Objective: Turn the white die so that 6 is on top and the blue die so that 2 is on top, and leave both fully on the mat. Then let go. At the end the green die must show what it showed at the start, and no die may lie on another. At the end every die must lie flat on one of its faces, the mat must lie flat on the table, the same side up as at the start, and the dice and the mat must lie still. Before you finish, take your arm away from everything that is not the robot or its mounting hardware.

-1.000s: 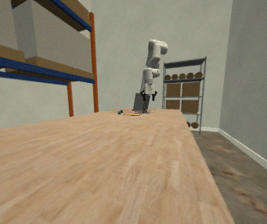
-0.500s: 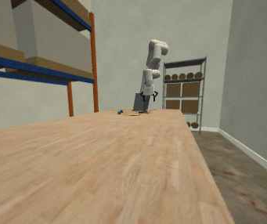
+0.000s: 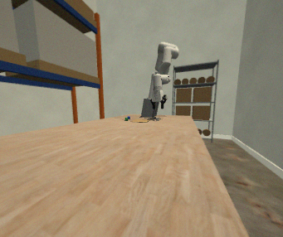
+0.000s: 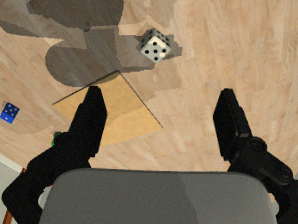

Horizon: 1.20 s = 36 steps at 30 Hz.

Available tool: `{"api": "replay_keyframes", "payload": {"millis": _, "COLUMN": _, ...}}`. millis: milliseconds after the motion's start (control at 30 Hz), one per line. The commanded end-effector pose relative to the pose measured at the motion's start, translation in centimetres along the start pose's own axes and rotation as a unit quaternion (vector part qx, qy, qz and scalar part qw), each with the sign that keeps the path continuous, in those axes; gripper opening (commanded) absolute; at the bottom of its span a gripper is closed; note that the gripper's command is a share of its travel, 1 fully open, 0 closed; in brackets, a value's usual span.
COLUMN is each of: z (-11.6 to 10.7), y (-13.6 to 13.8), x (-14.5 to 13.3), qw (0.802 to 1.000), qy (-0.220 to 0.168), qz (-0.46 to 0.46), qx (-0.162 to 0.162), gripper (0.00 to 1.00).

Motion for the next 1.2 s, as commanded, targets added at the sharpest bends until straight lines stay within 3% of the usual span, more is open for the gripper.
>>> {"api": "replay_keyframes", "payload": {"millis": 0, "z": 0.22, "y": 0.22, "x": -0.03, "qw": 0.996, "qy": -0.001, "qz": 0.086, "qx": 0.012, "gripper": 1.00}}
{"api": "replay_keyframes", "payload": {"millis": 200, "z": 0.47, "y": 0.17, "x": 0.00, "qw": 0.987, "qy": -0.002, "qz": 0.159, "qx": 0.012, "gripper": 1.00}}
{"api": "replay_keyframes", "payload": {"millis": 500, "z": 1.02, "y": 0.06, "x": 0.06, "qw": 0.949, "qy": -0.006, "qz": 0.315, "qx": 0.012, "gripper": 1.00}}
{"api": "replay_keyframes", "payload": {"millis": 867, "z": 1.14, "y": 0.03, "x": 0.08, "qw": 0.937, "qy": -0.007, "qz": 0.349, "qx": 0.012, "gripper": 1.00}}
{"api": "replay_keyframes", "payload": {"millis": 900, "z": 1.14, "y": 0.03, "x": 0.08, "qw": 0.937, "qy": -0.007, "qz": 0.349, "qx": 0.012, "gripper": 0.42}}
{"api": "replay_keyframes", "payload": {"millis": 1167, "z": 1.14, "y": 0.03, "x": 0.08, "qw": 0.937, "qy": -0.007, "qz": 0.349, "qx": 0.012, "gripper": 0.42}}
Point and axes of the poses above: the point where the finger pads meet when closed, its own z axis out along the fingers, its own y axis across the jaws, x = y × z, the point moved 7 cm from there along -z, back along the fingers, and after that the axes turned 15 degrees about z, right-handed, at the moved point
